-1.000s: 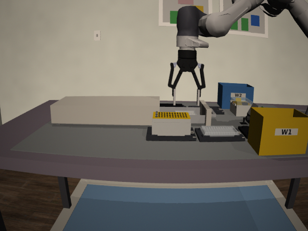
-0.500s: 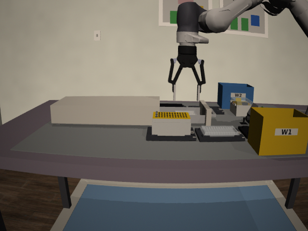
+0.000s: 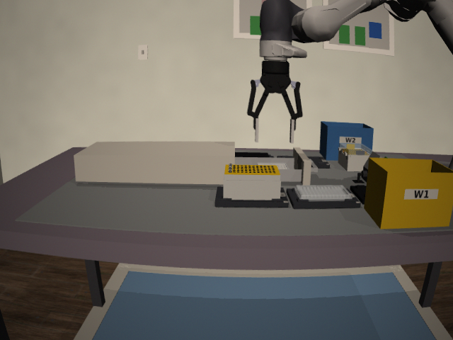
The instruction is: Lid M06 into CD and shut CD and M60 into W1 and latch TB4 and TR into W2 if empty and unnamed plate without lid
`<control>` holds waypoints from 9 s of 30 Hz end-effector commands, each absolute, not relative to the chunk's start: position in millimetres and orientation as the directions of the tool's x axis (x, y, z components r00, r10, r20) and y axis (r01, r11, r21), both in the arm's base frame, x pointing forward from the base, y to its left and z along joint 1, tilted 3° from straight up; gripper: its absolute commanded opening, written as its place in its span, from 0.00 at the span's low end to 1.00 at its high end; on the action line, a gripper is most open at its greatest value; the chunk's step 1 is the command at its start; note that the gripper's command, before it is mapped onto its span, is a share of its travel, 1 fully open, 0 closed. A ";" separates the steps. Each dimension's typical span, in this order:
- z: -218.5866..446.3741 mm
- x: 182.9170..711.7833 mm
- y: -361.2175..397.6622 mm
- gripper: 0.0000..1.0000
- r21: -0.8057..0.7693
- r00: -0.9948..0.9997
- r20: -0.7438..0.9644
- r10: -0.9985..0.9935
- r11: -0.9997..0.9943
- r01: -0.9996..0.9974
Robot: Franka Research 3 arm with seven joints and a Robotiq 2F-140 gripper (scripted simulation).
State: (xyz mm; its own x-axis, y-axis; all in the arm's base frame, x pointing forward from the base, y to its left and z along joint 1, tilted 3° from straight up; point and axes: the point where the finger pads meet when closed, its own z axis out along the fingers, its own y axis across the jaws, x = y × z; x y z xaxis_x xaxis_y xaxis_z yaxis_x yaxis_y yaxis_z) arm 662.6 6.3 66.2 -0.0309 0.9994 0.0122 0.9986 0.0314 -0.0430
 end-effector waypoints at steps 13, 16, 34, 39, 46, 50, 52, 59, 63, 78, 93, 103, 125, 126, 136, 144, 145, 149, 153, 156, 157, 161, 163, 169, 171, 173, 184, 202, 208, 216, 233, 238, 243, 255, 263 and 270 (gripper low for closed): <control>85.9 662.8 5.4 0.61 -0.046 -0.038 0.013 0.999 0.039 0.998; 89.9 663.0 5.3 0.61 -0.046 -0.038 0.013 0.999 0.039 0.998; 104.4 663.7 5.2 0.61 -0.046 -0.038 0.013 0.999 0.039 0.998; 103.7 660.3 4.9 0.00 -0.046 -0.038 0.013 0.999 0.039 0.998; 98.5 632.8 3.9 0.00 -0.046 -0.038 0.013 0.999 0.039 0.998; 95.6 617.1 3.3 0.00 -0.046 -0.038 0.013 0.999 0.039 0.998; 94.1 609.2 3.1 0.00 -0.046 -0.038 0.013 0.999 0.039 0.998; 90.5 589.5 2.4 0.00 -0.046 -0.038 0.013 0.999 0.039 0.998; 87.5 573.8 1.8 0.00 -0.046 -0.038 0.013 0.999 0.039 0.998; 78.0 522.7 -0.1 0.00 -0.046 -0.038 0.013 0.999 0.039 0.998; 75.1 507.0 -0.6 0.00 -0.046 -0.038 0.013 0.999 0.039 0.998; 65.8 506.6 -0.5 0.00 -0.046 -0.038 0.013 0.999 0.039 0.998; 41.8 505.5 -0.2 0.00 -0.046 -0.038 0.013 0.999 0.039 0.998; 40.5 505.4 -0.2 0.00 -0.046 -0.038 0.013 0.999 0.039 0.998; 27.1 504.8 -0.1 0.00 -0.046 -0.038 0.013 0.999 0.039 0.998; 19.2 504.4 0.0 0.00 -0.046 -0.038 0.013 0.999 0.039 0.998; 17.8 504.3 0.0 0.00 -0.046 -0.038 0.013 0.999 0.039 0.998; 12.5 504.1 0.1 0.00 -0.046 -0.038 0.013 0.999 0.039 0.998; 7.2 503.8 0.2 0.00 -0.046 -0.038 0.013 0.999 0.039 0.998; 3.2 503.7 0.2 0.00 -0.046 -0.038 0.013 0.999 0.039 0.998; 3.2 503.7 0.2 0.00 -0.046 -0.038 0.013 0.999 0.039 0.998; -0.8 503.5 0.2 0.00 -0.046 -0.038 0.013 0.999 0.039 0.998; -3.5 503.4 0.3 0.00 -0.046 -0.038 0.013 0.999 0.039 0.998; -11.5 503.0 0.4 0.00 -0.046 -0.038 0.013 0.999 0.039 0.998; -14.1 502.9 0.4 0.00 -0.046 -0.038 0.013 0.999 0.039 0.998; -14.8 502.8 0.4 0.00 -0.046 -0.038 0.013 0.999 0.039 0.998; -14.8 502.8 0.4 0.00 -0.046 -0.038 0.013 0.999 0.039 0.998; -15.1 509.5 0.7 0.00 -0.046 -0.038 0.013 0.999 0.039 0.998; -15.4 516.1 0.9 0.00 -0.046 -0.038 0.013 0.999 0.039 0.998; -15.8 525.5 1.3 0.00 -0.046 -0.038 0.013 0.999 0.039 0.998; -16.6 542.5 2.0 0.00 -0.046 -0.038 0.013 0.999 0.039 0.998; -16.9 549.1 2.2 0.00 -0.046 -0.038 0.013 0.999 0.039 0.998; -17.1 553.1 2.4 0.00 -0.046 -0.038 0.013 0.999 0.039 0.998; -17.9 569.1 3.0 0.00 -0.046 -0.038 0.013 0.999 0.039 0.998; -18.2 576.7 3.3 0.00 -0.046 -0.038 0.013 0.999 0.039 0.998; -18.5 582.1 3.5 0.00 -0.046 -0.038 0.013 0.999 0.039 0.998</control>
